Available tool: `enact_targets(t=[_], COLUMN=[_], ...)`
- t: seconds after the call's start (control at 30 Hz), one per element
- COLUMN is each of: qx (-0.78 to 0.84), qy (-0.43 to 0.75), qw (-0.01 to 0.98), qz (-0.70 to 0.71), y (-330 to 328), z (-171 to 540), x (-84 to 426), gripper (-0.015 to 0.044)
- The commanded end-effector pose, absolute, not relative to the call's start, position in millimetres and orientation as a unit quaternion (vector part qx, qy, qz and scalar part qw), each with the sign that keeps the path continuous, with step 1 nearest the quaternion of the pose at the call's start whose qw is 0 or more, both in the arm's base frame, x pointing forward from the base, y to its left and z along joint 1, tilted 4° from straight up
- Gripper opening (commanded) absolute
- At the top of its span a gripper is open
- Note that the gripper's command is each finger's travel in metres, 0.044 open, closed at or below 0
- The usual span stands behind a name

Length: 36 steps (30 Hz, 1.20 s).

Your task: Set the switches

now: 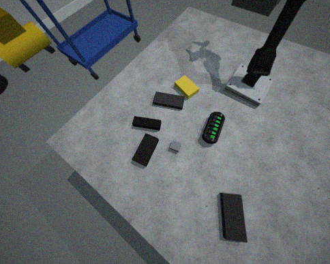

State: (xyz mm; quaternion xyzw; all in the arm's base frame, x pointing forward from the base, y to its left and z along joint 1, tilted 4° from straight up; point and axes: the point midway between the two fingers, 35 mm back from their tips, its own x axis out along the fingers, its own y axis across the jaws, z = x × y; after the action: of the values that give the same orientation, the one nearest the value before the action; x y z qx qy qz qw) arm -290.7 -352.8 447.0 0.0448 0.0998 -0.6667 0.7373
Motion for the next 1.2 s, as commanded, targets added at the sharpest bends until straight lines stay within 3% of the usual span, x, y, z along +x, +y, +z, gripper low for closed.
enact_targets(t=[0.0,0.2,0.47,0.83,1.17], qx=[0.045,0.056,0.119,0.194,0.238], qy=[0.1,0.113,0.133,0.214,0.32], qw=[0.737,0.738,0.799,0.86,0.876], qz=[-0.667,-0.663,-0.574,-0.421,-0.27], y=[-353,-369,-446,-495,-462], z=[447,427,380,302,232], x=[-291,-287,-186,-10,156], gripper=[0.0374,0.0216,0.0006,0.0,0.0])
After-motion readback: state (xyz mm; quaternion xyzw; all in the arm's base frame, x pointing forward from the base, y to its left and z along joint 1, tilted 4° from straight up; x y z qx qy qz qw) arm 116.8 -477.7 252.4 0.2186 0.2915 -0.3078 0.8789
